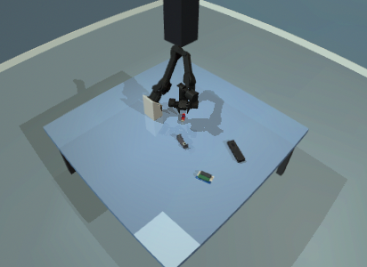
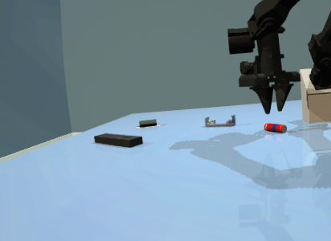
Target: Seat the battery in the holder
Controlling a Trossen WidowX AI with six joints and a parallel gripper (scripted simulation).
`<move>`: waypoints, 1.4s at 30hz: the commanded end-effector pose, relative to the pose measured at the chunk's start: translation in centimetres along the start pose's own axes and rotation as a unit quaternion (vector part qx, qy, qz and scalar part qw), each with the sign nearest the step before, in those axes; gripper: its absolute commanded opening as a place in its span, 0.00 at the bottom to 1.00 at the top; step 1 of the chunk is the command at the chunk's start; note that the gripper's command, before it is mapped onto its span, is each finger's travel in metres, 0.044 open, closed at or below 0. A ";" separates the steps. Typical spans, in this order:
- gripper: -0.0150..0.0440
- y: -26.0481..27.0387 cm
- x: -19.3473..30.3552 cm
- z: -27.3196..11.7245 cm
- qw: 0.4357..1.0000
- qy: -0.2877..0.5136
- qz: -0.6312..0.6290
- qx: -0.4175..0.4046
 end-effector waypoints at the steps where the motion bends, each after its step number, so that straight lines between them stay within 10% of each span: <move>1: 0.64 -0.1 0.0 0.7 1.000 0.004 0.005 0.000; 29: 0.64 -0.1 0.2 4.8 1.000 0.005 0.005 -0.002; 34: 0.42 -0.1 0.2 4.8 1.000 0.005 0.005 -0.002; 42: 0.37 -0.1 0.2 4.8 1.000 0.005 0.005 -0.002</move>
Point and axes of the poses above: the point midway between the two fingers, 35 mm back from their tips, its own z axis out along the fingers, its own y axis across the jaws, x = y × z, the point moved 4 cm from there along -z, back along the fingers, and after that the axes turned 11 degrees about -z, right-handed, at the moved point
